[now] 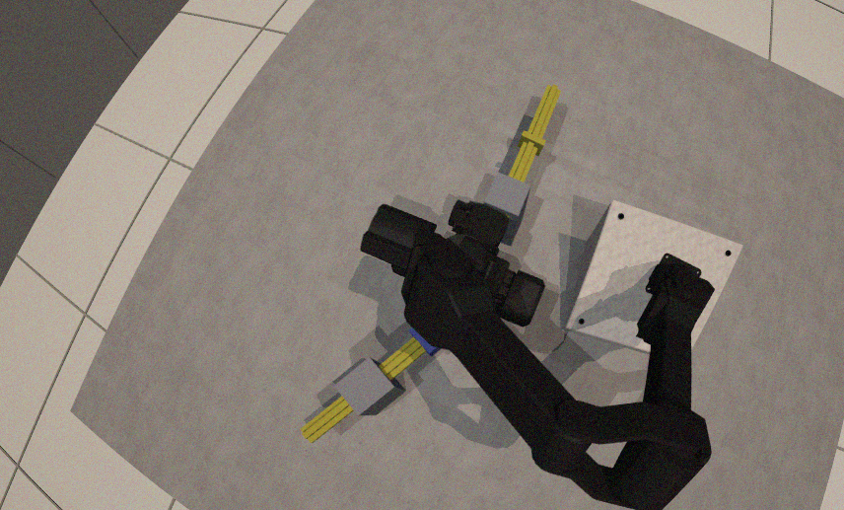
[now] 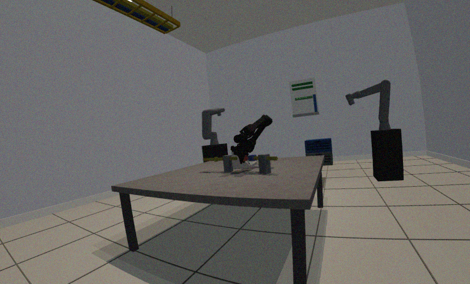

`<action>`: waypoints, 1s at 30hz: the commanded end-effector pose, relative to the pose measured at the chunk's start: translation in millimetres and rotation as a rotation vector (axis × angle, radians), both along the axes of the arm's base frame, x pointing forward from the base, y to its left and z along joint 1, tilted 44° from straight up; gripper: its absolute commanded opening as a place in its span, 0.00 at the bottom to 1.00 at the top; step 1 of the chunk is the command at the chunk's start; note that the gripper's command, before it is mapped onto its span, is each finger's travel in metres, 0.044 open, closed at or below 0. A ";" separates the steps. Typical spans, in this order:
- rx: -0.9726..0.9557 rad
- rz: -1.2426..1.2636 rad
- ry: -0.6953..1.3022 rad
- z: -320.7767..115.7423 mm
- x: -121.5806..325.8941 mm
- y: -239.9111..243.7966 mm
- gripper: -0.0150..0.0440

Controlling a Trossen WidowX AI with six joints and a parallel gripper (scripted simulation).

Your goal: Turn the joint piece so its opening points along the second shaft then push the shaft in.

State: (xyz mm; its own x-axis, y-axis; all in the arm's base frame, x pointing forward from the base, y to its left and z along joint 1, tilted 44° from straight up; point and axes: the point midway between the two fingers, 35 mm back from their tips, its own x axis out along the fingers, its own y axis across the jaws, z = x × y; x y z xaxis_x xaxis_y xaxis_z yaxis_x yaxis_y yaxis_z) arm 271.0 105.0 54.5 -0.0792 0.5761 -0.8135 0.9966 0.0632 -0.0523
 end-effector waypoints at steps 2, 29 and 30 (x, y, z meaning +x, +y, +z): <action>0.001 0.001 0.000 0.0 0.0 0.0 0.25; 0.001 0.001 0.000 0.0 0.0 0.0 1.00; 0.001 0.001 0.000 0.0 0.0 0.0 1.00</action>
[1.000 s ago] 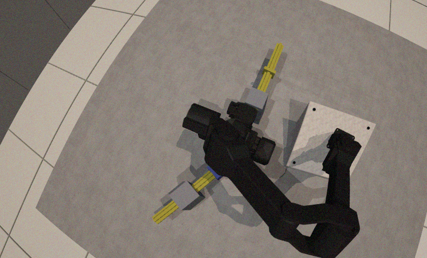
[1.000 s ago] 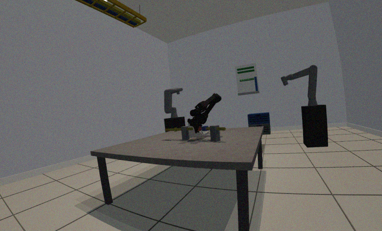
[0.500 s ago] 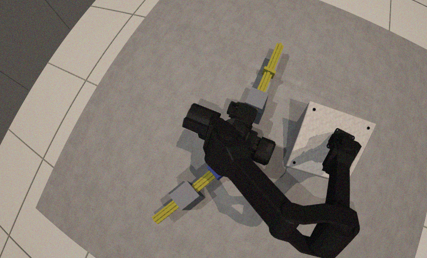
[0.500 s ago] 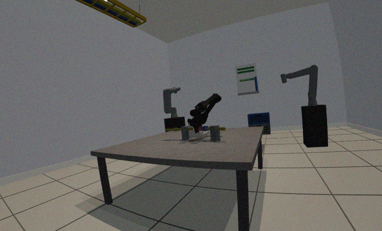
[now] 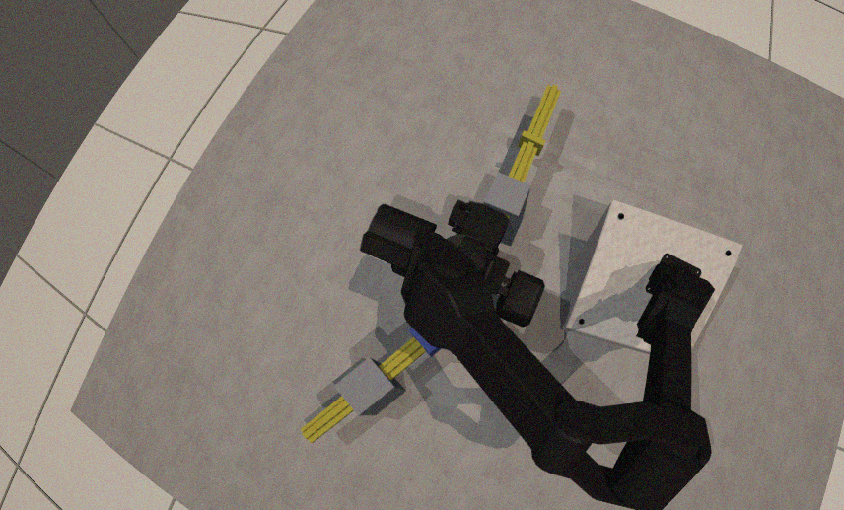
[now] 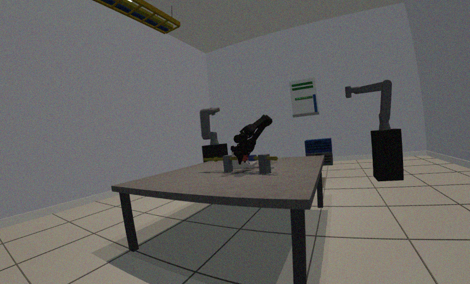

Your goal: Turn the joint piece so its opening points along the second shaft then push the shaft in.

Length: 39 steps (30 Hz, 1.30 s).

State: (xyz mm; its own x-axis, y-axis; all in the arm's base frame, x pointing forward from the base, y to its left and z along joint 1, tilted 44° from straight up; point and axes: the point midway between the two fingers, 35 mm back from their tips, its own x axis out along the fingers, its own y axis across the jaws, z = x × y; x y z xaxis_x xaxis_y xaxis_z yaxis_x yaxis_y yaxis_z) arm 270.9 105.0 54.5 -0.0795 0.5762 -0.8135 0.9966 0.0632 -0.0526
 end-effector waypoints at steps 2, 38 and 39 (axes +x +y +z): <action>0.001 0.001 -0.001 -0.1 0.1 0.0 1.00; 0.162 0.379 -0.361 58.5 14.5 -58.0 1.00; 0.162 0.405 -0.384 61.1 14.9 -60.6 1.00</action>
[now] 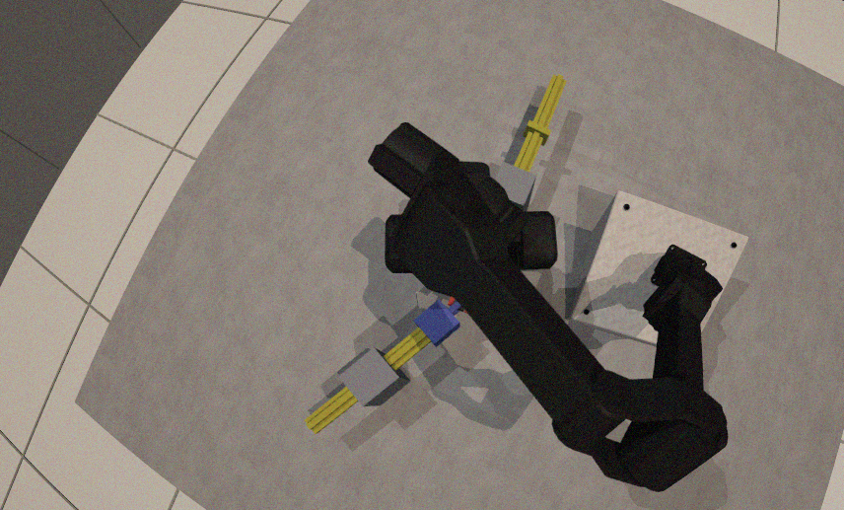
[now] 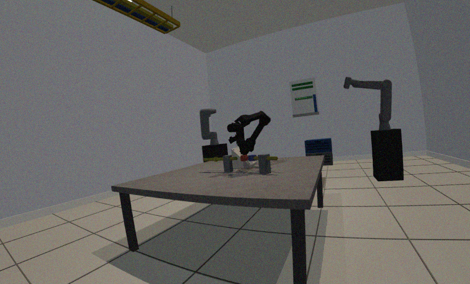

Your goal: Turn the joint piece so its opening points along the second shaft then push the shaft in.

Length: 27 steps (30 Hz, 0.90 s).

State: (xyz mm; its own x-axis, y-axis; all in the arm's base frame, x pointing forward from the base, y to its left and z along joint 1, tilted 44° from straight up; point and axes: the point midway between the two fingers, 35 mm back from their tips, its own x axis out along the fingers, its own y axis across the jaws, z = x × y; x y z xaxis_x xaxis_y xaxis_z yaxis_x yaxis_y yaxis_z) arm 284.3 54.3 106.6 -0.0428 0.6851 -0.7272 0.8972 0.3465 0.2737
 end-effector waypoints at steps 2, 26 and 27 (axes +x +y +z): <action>-0.001 0.132 -0.139 14.1 2.0 -15.1 1.00; -0.006 0.578 -0.593 63.0 -2.3 -61.4 1.00; -0.006 0.578 -0.593 63.0 -2.3 -61.4 1.00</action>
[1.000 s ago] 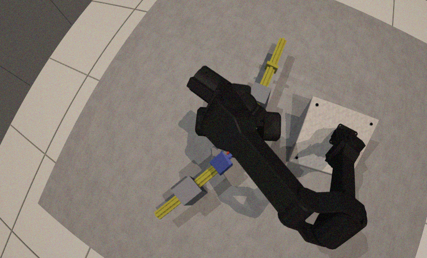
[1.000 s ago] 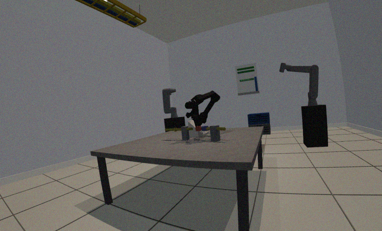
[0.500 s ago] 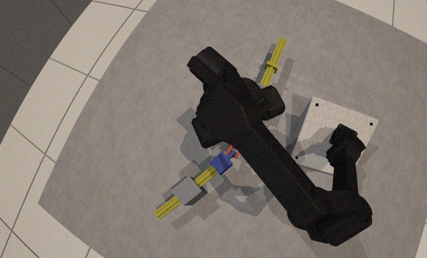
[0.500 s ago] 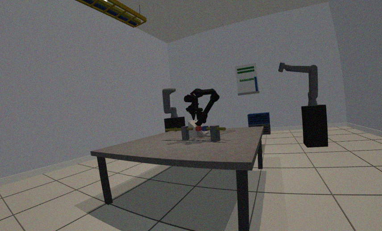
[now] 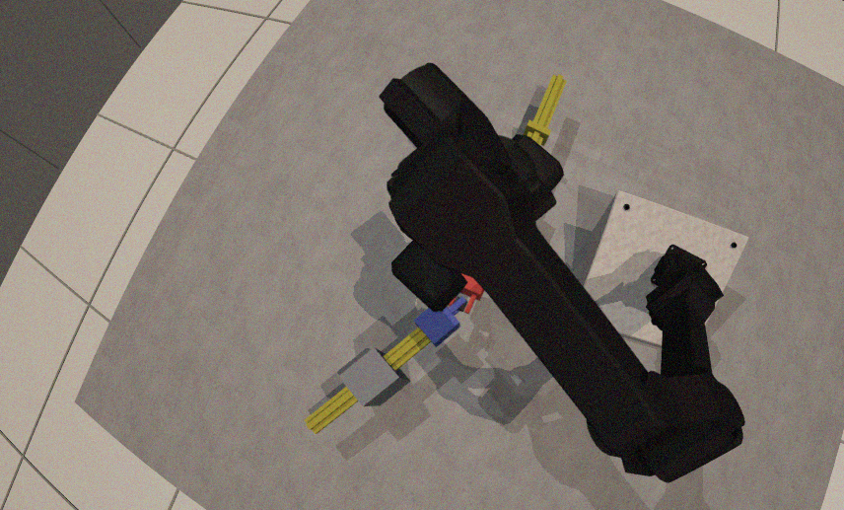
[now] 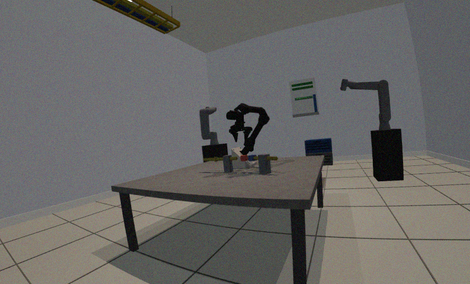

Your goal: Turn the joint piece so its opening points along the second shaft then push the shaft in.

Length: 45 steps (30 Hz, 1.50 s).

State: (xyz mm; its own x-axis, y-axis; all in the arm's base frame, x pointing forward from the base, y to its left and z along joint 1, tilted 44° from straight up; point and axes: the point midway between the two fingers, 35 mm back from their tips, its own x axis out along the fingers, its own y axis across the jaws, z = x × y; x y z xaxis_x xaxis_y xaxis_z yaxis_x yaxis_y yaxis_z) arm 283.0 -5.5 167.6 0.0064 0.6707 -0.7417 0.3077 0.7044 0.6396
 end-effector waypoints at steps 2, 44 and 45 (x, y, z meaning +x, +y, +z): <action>0.001 0.002 -0.001 0.8 0.3 -1.2 1.00; 0.274 -0.731 1.043 -102.3 -5.3 -28.1 1.00; 0.274 -0.731 1.043 -102.3 -5.3 -28.1 1.00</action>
